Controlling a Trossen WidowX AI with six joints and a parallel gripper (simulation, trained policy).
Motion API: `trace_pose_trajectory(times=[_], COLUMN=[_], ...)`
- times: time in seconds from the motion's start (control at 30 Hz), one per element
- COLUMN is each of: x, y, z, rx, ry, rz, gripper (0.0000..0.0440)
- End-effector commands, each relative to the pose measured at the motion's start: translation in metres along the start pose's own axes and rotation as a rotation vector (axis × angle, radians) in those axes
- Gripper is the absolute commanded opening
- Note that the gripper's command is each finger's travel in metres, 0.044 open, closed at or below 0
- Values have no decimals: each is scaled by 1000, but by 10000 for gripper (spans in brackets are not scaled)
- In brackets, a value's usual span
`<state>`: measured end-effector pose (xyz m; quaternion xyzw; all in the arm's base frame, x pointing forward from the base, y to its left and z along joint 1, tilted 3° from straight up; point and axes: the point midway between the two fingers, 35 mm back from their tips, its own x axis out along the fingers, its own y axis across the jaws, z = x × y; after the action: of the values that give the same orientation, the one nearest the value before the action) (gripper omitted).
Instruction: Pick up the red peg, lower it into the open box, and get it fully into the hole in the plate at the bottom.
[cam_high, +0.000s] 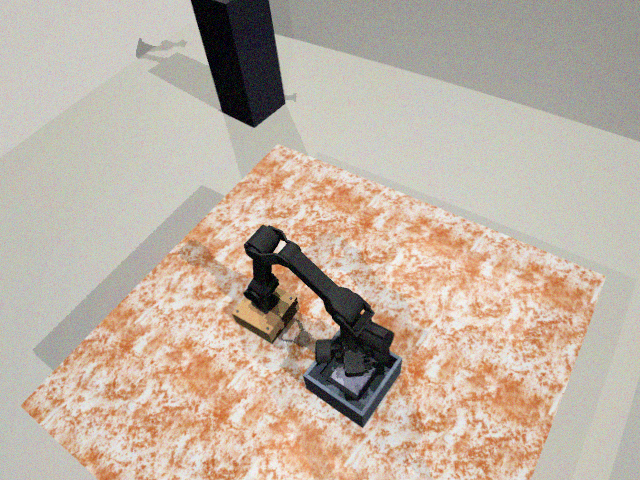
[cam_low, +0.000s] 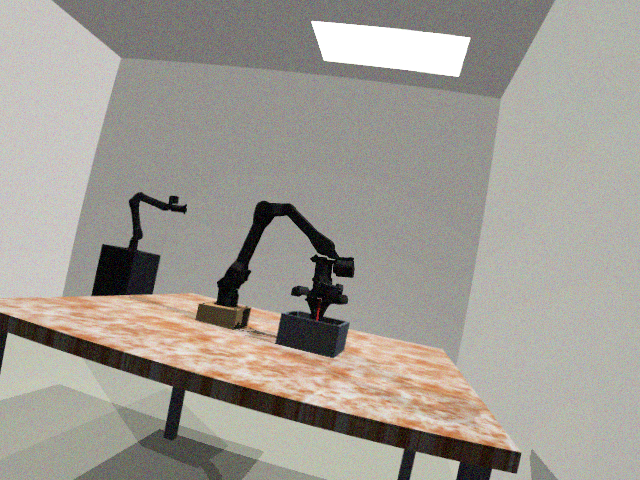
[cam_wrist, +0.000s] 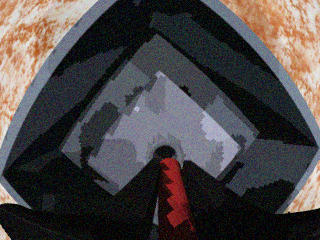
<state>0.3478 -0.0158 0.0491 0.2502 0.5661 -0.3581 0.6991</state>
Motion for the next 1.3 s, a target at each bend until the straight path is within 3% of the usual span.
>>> trace_pose_trajectory(times=[0.0,0.17,0.27,0.67,1.07,1.27], x=[11,24,23,12,-11,-11], y=[0,1,3,34,81,82], z=[-2,-1,8,37,62,62], rx=[-35,-53,-80,-68,-81,-82], ry=[29,65,61,124,125,124], rz=[5,9,19,84,236,238], gripper=[33,141,144,440,440,440])
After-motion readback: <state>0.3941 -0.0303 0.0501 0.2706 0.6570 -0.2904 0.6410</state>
